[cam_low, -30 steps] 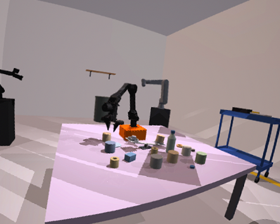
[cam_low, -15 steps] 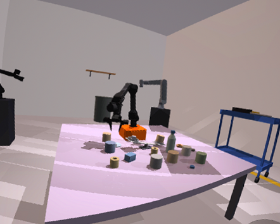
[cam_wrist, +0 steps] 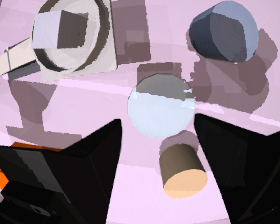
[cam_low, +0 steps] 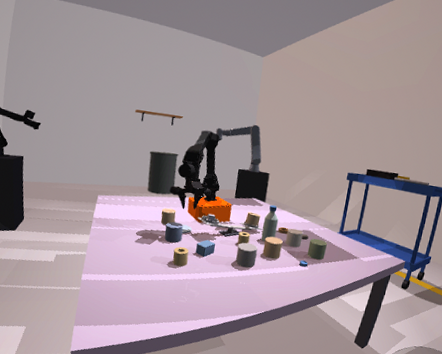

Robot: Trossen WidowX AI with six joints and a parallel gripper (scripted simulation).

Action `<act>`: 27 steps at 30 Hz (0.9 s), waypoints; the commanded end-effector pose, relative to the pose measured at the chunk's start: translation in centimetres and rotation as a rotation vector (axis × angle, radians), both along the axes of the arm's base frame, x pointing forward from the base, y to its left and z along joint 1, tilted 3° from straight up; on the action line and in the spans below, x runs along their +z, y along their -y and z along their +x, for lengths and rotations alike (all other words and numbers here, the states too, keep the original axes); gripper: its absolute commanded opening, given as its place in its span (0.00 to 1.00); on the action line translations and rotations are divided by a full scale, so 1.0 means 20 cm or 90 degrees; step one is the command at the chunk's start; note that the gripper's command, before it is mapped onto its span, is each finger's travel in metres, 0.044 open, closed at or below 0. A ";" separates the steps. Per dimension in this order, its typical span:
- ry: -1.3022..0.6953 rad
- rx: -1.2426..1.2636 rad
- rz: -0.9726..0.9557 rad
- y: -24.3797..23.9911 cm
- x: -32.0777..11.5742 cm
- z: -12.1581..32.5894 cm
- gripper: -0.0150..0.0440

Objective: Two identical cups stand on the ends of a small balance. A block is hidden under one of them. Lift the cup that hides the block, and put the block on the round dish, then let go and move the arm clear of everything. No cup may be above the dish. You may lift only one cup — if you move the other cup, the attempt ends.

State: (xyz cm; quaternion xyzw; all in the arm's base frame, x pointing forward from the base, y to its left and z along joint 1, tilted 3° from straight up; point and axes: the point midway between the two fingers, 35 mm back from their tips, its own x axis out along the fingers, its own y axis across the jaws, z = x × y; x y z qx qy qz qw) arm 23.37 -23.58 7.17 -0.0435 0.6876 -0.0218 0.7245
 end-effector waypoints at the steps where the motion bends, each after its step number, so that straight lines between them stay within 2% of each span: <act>1: -0.009 0.076 -0.003 -0.03 0.01 0.04 0.69; 27: -0.057 0.645 -0.020 -0.30 0.07 0.31 0.69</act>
